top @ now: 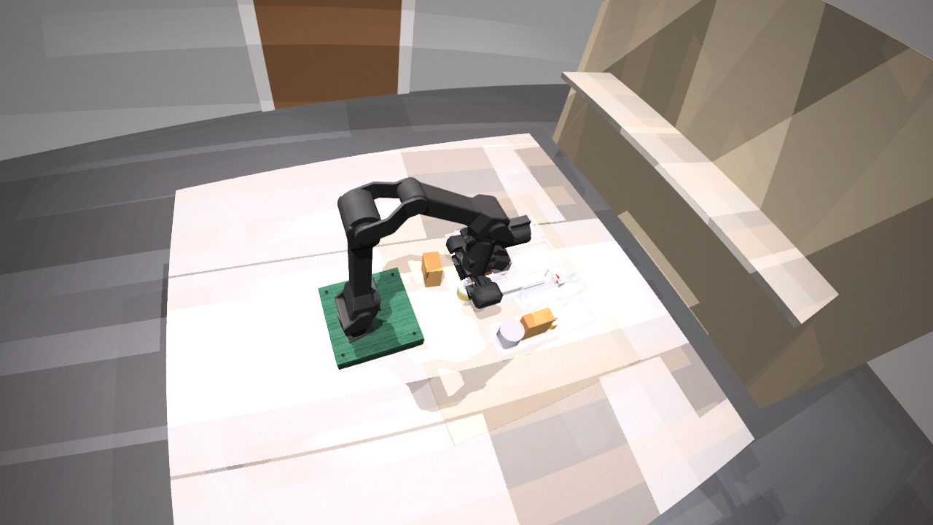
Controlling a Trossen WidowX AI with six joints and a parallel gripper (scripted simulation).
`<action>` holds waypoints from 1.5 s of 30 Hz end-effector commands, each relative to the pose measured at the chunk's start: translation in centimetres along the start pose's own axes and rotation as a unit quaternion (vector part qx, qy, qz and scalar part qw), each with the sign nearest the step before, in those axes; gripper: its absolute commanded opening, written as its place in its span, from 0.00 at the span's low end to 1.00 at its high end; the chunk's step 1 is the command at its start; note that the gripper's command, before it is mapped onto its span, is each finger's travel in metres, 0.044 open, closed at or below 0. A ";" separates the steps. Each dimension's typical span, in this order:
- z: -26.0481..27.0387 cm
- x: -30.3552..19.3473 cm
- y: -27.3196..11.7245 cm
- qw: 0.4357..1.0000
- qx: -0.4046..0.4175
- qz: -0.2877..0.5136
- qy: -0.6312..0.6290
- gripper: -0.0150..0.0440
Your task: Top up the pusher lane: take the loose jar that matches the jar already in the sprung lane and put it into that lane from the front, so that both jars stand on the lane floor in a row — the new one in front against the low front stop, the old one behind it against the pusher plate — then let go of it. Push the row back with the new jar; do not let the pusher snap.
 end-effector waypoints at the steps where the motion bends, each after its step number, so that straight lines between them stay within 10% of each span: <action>1: 0.2 0.6 0.2 1.000 0.002 -0.006 0.002 0.25; 45: 0.4 2.0 2.3 1.000 0.002 -0.006 0.002 0.25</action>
Point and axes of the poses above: the point midway between the two fingers, 35 mm back from their tips, its own y axis out along the fingers, its own z axis across the jaws, x = y × z, the point moved 1 cm from there along -y, back along the fingers, and after that the axes turned 5 degrees about y, right-handed, at the moved point
